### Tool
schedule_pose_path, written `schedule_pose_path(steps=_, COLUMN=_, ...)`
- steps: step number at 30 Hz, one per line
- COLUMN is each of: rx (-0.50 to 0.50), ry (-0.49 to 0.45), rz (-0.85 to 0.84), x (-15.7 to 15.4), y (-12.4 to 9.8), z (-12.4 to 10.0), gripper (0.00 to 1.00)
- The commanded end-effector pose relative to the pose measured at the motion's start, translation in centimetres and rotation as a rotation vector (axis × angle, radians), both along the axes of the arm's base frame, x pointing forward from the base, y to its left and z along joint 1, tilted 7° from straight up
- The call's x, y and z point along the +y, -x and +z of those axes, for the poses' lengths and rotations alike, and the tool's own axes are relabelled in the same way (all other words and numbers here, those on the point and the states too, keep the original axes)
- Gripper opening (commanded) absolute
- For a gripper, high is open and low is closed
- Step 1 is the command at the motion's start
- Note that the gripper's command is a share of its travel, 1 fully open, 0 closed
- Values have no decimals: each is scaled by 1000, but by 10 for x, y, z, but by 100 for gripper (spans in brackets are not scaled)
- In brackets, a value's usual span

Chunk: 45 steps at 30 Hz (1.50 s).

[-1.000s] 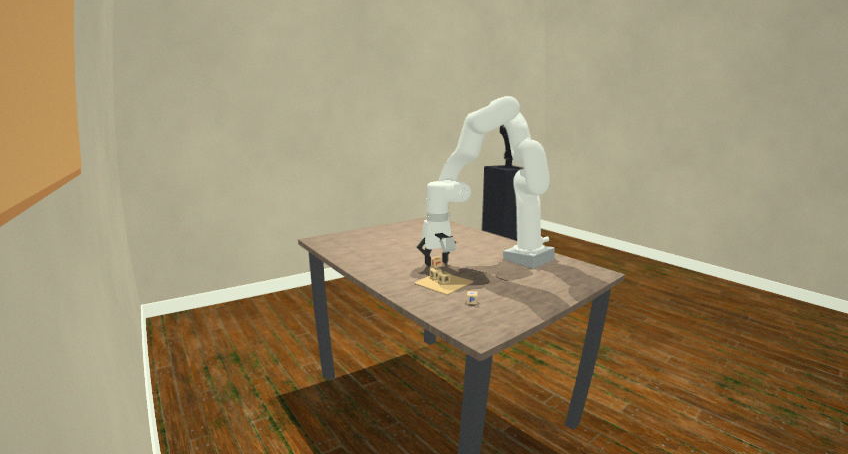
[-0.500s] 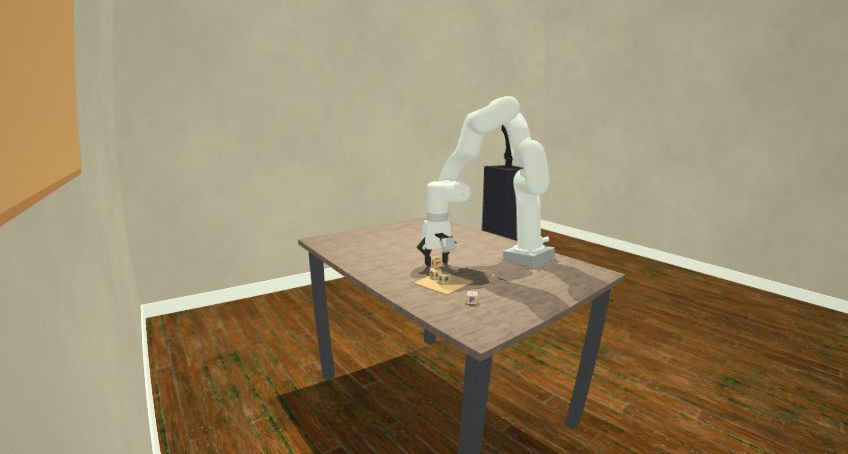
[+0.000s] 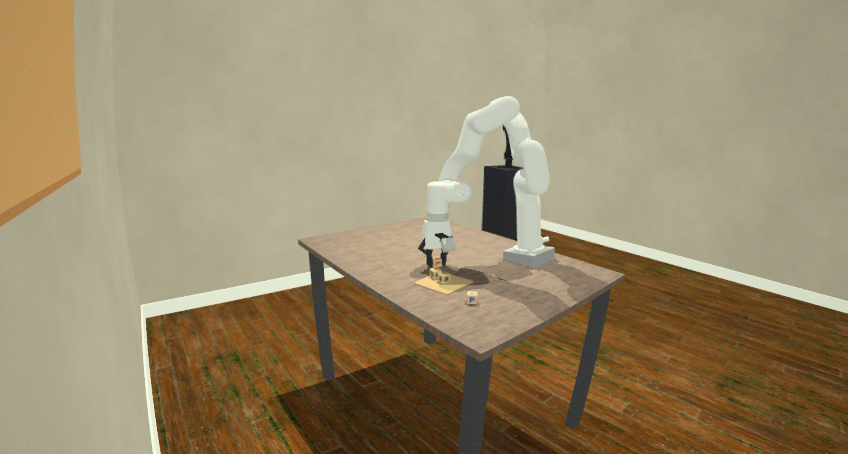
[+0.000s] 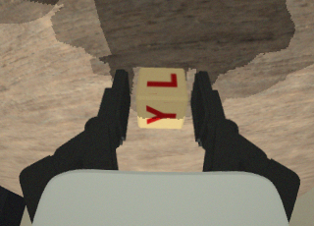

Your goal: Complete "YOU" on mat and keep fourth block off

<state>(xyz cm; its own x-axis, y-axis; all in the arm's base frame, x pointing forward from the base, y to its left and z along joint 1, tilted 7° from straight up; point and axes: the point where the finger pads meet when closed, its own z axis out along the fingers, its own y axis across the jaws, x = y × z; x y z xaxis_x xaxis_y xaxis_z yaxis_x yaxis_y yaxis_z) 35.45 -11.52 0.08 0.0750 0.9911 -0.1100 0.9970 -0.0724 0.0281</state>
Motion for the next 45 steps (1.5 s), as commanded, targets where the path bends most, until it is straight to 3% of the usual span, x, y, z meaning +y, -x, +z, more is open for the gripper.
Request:
schedule_pose_path(steps=1, rx=-3, ry=1, rz=0, x=0, y=-1, z=1, gripper=47)
schedule_pose_path(steps=13, rx=-3, ry=1, rz=0, x=0, y=-1, z=1, gripper=47)
schedule_pose_path(steps=14, rx=-3, ry=1, rz=0, x=0, y=-1, z=1, gripper=27)
schedule_pose_path(steps=45, rx=-3, ry=1, rz=0, x=0, y=-1, z=1, gripper=27)
